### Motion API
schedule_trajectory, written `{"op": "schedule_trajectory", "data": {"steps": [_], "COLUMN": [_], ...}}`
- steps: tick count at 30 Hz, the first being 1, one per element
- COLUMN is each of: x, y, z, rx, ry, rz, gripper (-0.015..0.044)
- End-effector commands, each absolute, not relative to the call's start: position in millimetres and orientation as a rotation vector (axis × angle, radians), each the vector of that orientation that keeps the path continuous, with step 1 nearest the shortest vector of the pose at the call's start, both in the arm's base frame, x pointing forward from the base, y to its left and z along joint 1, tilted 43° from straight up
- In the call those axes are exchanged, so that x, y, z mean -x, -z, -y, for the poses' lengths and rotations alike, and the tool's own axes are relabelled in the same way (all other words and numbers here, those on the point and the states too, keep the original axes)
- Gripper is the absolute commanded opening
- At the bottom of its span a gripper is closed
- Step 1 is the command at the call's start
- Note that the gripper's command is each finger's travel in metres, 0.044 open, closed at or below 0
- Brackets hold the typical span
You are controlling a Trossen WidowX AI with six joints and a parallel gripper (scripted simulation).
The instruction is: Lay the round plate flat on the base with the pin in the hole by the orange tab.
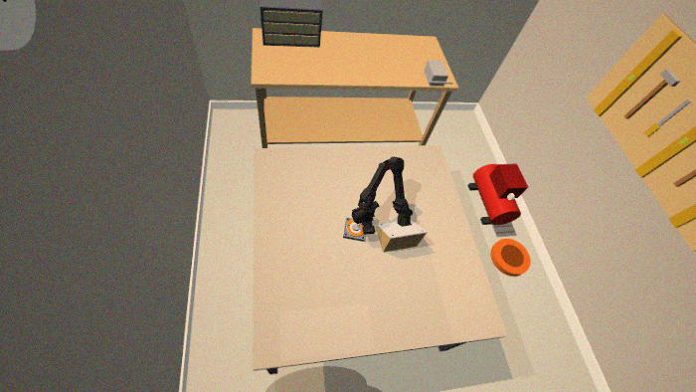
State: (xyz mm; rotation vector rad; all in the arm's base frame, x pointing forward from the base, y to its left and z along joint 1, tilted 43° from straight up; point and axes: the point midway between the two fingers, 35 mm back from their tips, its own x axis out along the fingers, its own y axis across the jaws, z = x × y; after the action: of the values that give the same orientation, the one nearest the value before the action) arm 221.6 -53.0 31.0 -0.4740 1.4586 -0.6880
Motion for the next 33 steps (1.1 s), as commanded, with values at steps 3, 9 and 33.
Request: {"op": "schedule_trajectory", "data": {"steps": [3, 9, 33], "x": [-223.6, -225.9, -248.1], "y": [-36.5, -41.9, -58.7], "z": [59.5, 66.6, 84.2], "rx": [0.48, 0.48, 0.481], "ry": [0.687, 0.688, 0.689], "rz": [-1.455, -1.455, -1.453], "gripper": [0.0, 0.0, 0.0]}}
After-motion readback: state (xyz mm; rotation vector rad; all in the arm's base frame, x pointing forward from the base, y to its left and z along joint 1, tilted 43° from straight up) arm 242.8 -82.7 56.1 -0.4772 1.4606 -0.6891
